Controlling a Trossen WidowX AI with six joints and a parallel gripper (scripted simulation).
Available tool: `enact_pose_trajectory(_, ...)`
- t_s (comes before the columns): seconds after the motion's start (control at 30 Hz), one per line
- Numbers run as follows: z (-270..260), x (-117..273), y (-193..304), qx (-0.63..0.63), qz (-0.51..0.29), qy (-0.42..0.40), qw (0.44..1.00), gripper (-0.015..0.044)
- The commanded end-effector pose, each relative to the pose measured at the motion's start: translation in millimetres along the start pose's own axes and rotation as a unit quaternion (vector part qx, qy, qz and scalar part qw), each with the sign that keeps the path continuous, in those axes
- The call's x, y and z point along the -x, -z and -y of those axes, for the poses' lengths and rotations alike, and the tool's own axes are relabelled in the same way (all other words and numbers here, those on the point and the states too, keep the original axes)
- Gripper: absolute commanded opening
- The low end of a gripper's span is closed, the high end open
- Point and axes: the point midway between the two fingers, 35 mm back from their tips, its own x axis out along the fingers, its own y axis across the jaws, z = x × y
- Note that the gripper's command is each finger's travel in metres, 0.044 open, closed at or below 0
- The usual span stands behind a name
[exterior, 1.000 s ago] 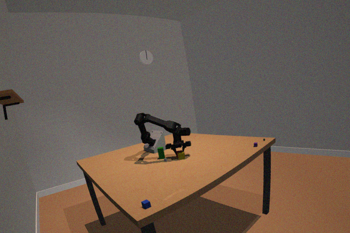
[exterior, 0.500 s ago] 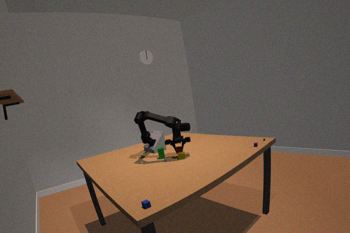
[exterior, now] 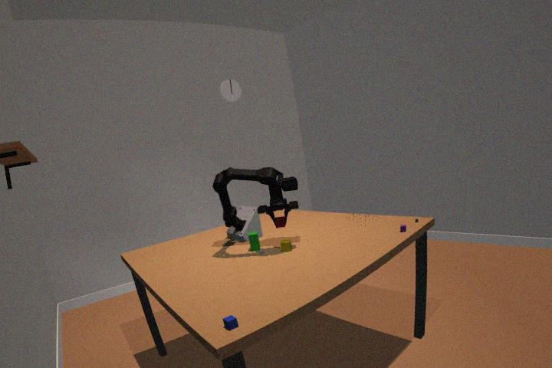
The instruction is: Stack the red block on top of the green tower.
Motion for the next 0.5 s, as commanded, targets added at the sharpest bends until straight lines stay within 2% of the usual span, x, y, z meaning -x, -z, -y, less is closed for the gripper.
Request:
enact_pose_trajectory(0.0, 0, 13, 0, -0.003, -0.002, -0.001, 1.0, 0.0)
enact_pose_trajectory(0.23, 0, 13, 0, -0.003, -0.002, -0.001, 1.0, 0.0)
enact_pose_trajectory(0.47, 29, 17, -1, -0.002, -0.002, 0.0, 1.0, 0.0)
